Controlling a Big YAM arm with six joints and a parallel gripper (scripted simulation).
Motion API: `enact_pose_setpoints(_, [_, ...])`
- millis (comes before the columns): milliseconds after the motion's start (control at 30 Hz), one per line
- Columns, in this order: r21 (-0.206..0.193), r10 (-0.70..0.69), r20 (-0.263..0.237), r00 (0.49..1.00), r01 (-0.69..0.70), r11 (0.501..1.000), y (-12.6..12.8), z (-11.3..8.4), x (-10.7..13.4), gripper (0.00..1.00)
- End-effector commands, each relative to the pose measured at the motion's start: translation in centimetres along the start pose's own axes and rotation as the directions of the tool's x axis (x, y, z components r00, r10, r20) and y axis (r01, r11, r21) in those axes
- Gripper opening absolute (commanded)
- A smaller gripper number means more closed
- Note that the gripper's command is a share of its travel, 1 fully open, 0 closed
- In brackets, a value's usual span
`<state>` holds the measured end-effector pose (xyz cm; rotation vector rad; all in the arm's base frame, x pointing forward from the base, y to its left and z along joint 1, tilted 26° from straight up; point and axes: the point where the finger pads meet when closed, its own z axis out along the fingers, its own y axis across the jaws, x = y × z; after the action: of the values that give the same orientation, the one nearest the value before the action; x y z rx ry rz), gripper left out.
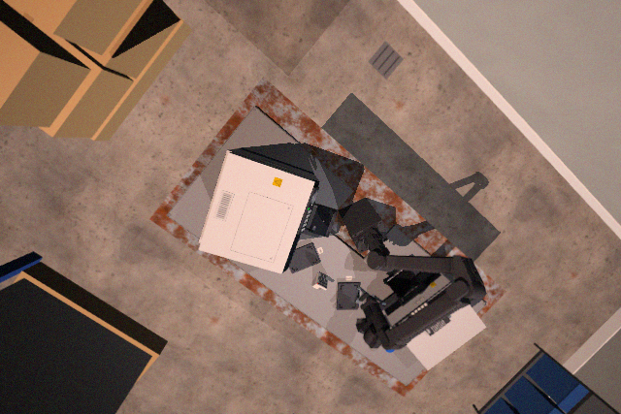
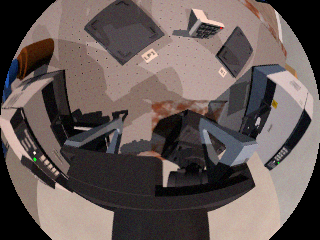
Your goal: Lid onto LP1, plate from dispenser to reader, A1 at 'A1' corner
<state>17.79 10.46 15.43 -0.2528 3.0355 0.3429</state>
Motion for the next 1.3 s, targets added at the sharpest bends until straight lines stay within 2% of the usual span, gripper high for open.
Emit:
enact_pose_setpoints(0, [-0.002,0.067,0.086,0.994,-0.067,0.998,1.9,-2.2,-1.6,1.00])
enact_pose_setpoints(67, [-0.005,0.073,0.076,0.994,-0.073,0.997,1.9,-2.2,-1.5,1.00])
enact_pose_setpoints(100, [-0.003,0.084,0.091,0.992,-0.084,0.996,2.3,-2.1,-1.3,1.00])
enact_pose_setpoints(233, [-0.017,0.066,0.068,0.995,-0.065,0.998,4.4,-2.0,-0.2,1.00])
enact_pose_setpoints(267, [-0.020,0.075,0.090,0.993,-0.073,0.997,4.9,-2.1,-0.1,1.00])
enact_pose_setpoints(333, [-0.025,0.075,0.092,0.993,-0.073,0.997,5.7,-2.3,0.2,1.00])
enact_pose_setpoints(367, [-0.034,0.087,0.113,0.990,-0.084,0.996,6.1,-2.5,0.3,1.00])
enact_pose_setpoints(533, [-0.047,0.092,0.117,0.989,-0.087,0.995,8.0,-2.7,1.3,1.00])
enact_pose_setpoints(633, [-0.057,0.108,0.130,0.986,-0.102,0.993,7.9,-2.5,1.3,1.00])
enact_pose_setpoints(767, [-0.056,0.099,0.104,0.990,-0.094,0.994,9.5,-2.6,2.9,1.00])
enact_pose_setpoints(800, [-0.083,0.112,0.121,0.986,-0.102,0.991,9.9,-2.8,3.1,1.00])
enact_pose_setpoints(867, [-0.086,0.112,0.124,0.986,-0.101,0.991,10.7,-3.1,3.5,1.00])
enact_pose_setpoints(900, [-0.115,0.128,0.136,0.982,-0.113,0.987,11.0,-3.3,3.8,1.00])
enact_pose_setpoints(967, [-0.110,0.127,0.134,0.983,-0.113,0.987,11.6,-3.4,4.2,1.00])
enact_pose_setpoints(1000, [-0.137,0.147,0.138,0.979,-0.129,0.982,11.8,-3.4,4.5,1.00])
enact_pose_setpoints(1167, [-0.119,0.140,0.125,0.982,-0.125,0.985,12.6,-3.5,5.5,1.00])
enact_pose_setpoints(1200, [-0.150,0.160,0.127,0.979,-0.141,0.979,12.5,-3.4,5.6,1.00])
enact_pose_setpoints(1267, [-0.150,0.160,0.122,0.980,-0.141,0.979,13.2,-3.6,6.3,1.00])
